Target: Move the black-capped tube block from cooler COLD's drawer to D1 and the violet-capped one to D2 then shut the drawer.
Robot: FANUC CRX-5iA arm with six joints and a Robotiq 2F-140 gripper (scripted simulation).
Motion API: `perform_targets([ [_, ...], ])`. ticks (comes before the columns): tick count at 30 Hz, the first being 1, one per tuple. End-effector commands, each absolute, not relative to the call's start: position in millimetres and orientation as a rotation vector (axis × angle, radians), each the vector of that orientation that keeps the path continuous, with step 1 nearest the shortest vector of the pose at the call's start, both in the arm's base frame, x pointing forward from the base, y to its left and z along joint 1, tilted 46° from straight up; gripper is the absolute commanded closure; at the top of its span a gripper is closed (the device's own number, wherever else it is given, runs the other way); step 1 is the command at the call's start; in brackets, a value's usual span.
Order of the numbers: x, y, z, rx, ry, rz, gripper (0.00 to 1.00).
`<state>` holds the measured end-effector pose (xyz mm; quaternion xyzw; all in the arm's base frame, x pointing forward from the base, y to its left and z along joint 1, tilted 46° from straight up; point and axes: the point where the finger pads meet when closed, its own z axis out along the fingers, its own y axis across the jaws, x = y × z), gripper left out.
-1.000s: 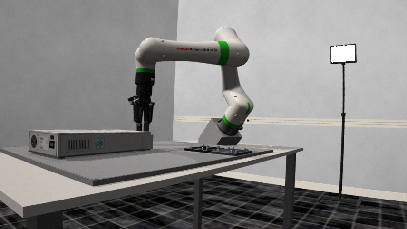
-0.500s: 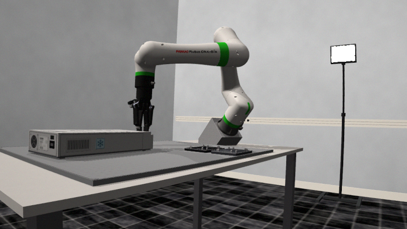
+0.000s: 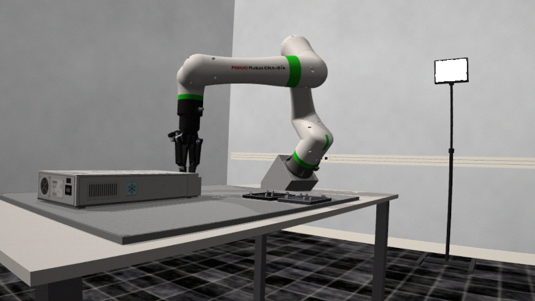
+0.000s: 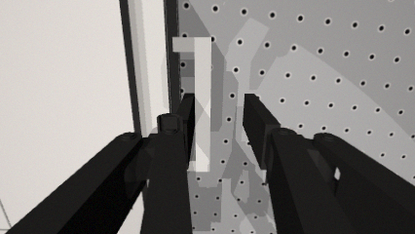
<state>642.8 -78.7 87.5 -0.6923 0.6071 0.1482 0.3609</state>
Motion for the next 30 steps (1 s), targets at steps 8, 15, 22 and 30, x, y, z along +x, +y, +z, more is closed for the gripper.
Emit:
perform_targets([
  [8, 642.9, -79.8, 88.2, -1.784, 1.565, 0.379, 0.66],
  [15, 642.0, -79.8, 87.9, -1.784, 1.565, 0.379, 0.66],
  [22, 639.8, -79.8, 87.1, -1.784, 1.565, 0.379, 0.66],
  [30, 637.9, -79.8, 86.5, -1.784, 1.565, 0.379, 0.66],
])
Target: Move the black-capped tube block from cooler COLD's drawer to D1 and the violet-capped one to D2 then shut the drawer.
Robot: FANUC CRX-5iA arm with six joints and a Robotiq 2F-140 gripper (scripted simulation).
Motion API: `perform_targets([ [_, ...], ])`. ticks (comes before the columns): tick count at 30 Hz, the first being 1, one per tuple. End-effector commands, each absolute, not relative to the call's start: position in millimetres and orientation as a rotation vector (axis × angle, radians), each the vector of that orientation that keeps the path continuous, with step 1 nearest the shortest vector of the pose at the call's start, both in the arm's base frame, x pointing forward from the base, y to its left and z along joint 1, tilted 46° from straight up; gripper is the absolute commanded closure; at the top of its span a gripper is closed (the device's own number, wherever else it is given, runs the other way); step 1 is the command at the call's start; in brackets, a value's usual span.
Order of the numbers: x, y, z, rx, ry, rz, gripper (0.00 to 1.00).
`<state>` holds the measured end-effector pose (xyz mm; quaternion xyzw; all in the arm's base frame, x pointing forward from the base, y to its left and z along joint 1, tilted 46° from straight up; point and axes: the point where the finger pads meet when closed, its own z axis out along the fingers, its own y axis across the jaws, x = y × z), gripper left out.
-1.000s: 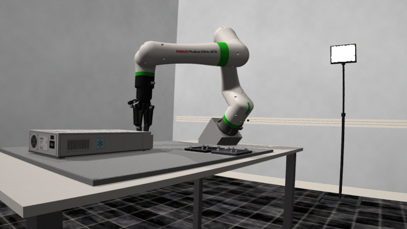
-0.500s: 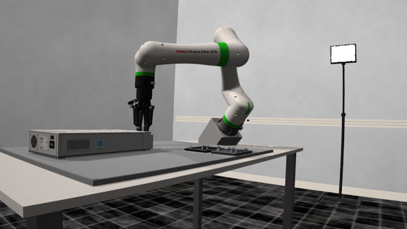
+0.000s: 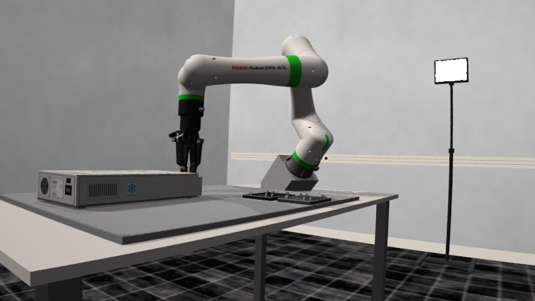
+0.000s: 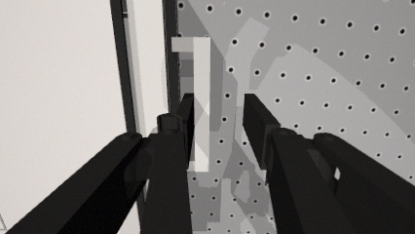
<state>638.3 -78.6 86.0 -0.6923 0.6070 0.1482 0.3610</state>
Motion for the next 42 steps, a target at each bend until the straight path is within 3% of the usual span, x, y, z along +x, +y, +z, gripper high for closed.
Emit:
perform_targets([
  [1, 637.6, -79.8, 86.4, -1.784, 1.565, 0.379, 0.66],
  [42, 625.9, -79.8, 82.4, -1.784, 1.565, 0.379, 0.66],
])
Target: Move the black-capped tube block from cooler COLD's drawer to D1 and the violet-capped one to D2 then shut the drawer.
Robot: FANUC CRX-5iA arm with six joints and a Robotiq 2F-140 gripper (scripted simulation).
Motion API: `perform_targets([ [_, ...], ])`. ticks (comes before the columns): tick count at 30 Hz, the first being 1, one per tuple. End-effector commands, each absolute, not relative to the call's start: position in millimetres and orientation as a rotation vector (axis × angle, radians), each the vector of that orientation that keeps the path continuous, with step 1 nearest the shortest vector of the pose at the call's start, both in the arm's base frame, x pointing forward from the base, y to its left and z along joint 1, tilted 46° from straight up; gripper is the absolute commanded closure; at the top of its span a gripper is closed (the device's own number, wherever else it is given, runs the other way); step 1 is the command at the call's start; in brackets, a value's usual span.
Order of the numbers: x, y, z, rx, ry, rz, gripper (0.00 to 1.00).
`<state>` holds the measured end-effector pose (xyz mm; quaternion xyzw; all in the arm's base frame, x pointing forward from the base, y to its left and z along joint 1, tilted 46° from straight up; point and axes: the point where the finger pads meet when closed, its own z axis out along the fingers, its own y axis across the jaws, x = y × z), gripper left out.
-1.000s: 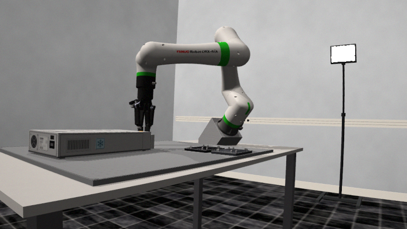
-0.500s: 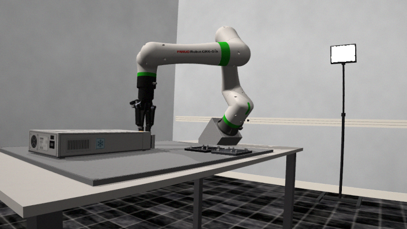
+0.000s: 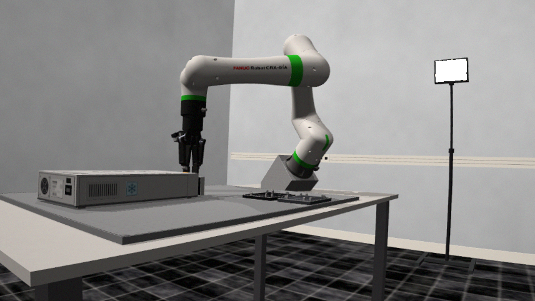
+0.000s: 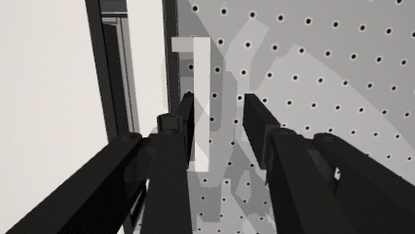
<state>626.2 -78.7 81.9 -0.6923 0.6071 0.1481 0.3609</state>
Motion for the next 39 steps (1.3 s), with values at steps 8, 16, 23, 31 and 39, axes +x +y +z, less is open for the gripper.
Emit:
perform_targets([
  [8, 624.0, -79.8, 81.8, -1.784, 1.565, 0.379, 0.66],
  [16, 621.5, -79.8, 80.9, -1.784, 1.565, 0.379, 0.66],
  [23, 619.9, -79.8, 80.4, -1.784, 1.565, 0.379, 0.66],
  [31, 617.4, -79.8, 79.5, -1.784, 1.565, 0.379, 0.66],
  [39, 615.5, -79.8, 78.9, -1.784, 1.565, 0.379, 0.66],
])
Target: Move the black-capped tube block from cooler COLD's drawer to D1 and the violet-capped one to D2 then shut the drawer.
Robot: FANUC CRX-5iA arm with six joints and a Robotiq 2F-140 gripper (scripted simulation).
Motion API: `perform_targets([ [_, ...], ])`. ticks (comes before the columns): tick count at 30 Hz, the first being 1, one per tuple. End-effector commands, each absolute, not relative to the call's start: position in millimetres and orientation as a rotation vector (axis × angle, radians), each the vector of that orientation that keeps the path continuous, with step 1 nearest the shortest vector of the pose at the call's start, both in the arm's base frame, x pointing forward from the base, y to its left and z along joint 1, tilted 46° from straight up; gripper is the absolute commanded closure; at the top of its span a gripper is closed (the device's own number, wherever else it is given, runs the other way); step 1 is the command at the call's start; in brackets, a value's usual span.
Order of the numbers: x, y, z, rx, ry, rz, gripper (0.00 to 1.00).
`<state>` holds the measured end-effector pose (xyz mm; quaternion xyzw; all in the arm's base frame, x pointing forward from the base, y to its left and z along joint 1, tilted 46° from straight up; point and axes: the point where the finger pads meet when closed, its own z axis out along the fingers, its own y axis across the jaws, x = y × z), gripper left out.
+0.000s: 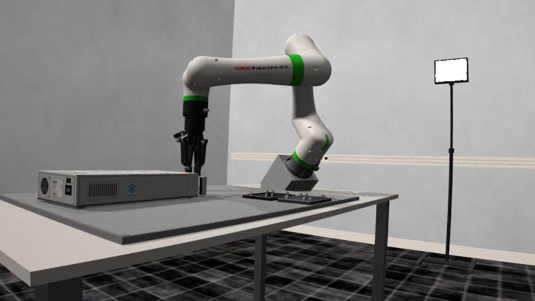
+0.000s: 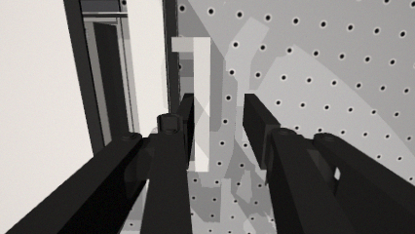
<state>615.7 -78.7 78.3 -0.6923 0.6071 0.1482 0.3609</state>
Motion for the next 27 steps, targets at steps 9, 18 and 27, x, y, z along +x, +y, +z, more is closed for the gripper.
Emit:
perform_targets([
  [9, 613.6, -79.8, 78.2, -1.784, 1.565, 0.379, 0.66],
  [18, 613.6, -79.8, 78.2, -1.784, 1.565, 0.379, 0.66],
  [27, 603.5, -79.8, 74.8, -1.784, 1.565, 0.379, 0.66],
])
